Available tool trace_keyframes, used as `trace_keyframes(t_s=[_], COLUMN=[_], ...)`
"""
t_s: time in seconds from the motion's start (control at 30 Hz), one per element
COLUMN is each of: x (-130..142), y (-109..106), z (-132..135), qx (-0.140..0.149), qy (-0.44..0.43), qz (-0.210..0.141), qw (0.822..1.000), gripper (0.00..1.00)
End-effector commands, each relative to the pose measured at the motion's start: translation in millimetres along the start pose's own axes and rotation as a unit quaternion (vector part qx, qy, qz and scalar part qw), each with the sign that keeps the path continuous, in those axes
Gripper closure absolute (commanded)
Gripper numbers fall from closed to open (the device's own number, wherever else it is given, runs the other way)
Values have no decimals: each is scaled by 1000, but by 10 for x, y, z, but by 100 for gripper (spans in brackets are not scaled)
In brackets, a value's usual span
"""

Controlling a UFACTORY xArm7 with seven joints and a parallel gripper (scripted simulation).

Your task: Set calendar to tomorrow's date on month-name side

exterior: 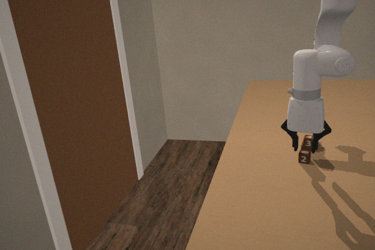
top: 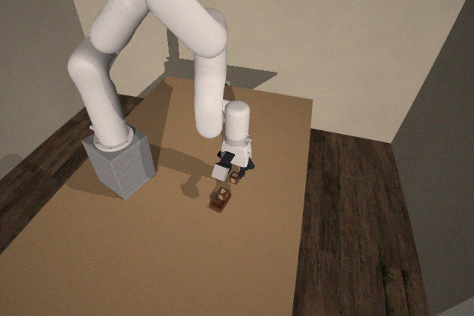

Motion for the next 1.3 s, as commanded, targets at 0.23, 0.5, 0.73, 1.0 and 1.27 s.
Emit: trace_keyframes(t_s=[0.23, 0.5, 0.73, 1.0, 1.27], x=[7, 8, 8, 8, 8], y=[75, 208, 258, 268, 268], z=[-10, -11, -11, -11, -11], qx=[-1, -1, -1, -1, -1], qy=[0, 0, 0, 0, 0], qz=[-1, -1, -1, -1, -1], qw=[1000, 1000, 1000, 1000, 1000], gripper=[51, 51, 51, 51, 51])
Point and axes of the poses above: the point where the finger pads meet when closed, its own y axis out along the fingers, its own z axis across the jaws, x = y × z, the point moved 2 cm from there along -y, back along the fingers, and after that the axes turned 8 degrees about y, right-handed, at the moved point
